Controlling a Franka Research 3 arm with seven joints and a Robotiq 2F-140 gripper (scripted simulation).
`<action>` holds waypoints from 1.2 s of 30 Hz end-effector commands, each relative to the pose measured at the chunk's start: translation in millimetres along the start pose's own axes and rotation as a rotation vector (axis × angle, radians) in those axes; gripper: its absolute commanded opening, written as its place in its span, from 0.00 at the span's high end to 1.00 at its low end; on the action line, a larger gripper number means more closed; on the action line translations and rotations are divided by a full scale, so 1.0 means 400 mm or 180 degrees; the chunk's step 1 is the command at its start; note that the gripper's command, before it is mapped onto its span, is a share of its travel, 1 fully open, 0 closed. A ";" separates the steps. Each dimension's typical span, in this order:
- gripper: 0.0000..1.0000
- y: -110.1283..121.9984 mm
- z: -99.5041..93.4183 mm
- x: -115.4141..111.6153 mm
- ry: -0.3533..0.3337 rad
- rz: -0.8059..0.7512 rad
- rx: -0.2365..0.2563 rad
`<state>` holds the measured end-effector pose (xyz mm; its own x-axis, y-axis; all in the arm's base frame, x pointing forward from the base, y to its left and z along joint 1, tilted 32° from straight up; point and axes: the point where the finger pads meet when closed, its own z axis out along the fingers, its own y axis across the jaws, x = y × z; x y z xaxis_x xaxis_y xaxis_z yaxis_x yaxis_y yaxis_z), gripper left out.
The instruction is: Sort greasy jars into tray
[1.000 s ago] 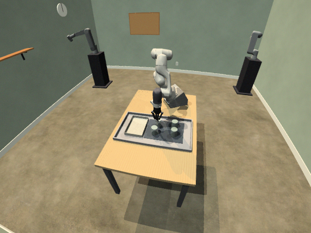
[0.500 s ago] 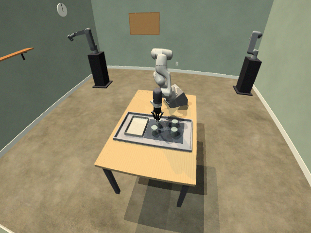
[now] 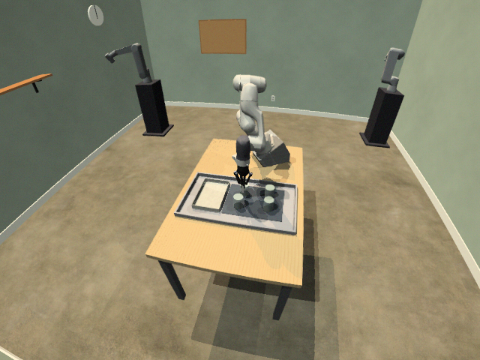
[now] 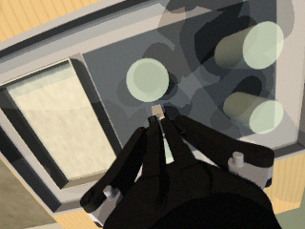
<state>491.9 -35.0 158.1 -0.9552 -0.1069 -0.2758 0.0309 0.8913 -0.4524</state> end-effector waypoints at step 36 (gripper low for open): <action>1.00 -0.002 -0.001 0.009 -0.0012 0.0008 0.0001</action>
<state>487.8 -35.4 156.7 -0.9554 -0.1082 -0.2747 0.0291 0.8914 -0.4522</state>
